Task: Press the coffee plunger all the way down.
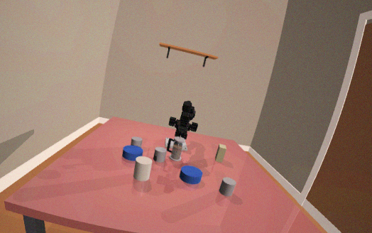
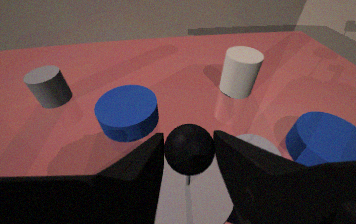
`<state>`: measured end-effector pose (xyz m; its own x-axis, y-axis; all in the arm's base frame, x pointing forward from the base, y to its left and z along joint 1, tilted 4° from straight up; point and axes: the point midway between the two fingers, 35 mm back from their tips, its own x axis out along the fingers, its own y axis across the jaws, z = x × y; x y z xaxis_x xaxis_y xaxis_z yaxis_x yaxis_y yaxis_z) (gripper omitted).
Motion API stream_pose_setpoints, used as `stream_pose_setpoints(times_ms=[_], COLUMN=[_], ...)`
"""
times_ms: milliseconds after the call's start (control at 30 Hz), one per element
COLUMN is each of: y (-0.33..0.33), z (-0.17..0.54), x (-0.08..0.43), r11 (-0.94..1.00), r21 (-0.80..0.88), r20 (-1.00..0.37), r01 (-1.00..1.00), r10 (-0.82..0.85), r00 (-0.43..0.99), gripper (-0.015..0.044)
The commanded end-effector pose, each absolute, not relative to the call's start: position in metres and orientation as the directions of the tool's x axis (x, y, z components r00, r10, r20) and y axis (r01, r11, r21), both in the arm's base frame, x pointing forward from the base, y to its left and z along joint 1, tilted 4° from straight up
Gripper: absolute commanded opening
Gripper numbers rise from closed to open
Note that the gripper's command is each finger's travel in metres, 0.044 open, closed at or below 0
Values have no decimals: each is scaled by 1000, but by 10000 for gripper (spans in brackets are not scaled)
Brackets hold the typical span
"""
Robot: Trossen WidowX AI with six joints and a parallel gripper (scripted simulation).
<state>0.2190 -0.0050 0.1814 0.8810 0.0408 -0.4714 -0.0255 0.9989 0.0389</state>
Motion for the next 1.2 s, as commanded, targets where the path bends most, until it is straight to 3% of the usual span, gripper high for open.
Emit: stream_pose_setpoints(times_ms=[0, 1167], y=[-4, -5], z=[165, 166], x=[219, 222], r11=[998, 998], r21=[56, 56], r20=[-521, -521], r01=[-20, -20], r10=[47, 47], r00=[852, 852], gripper=[124, 124])
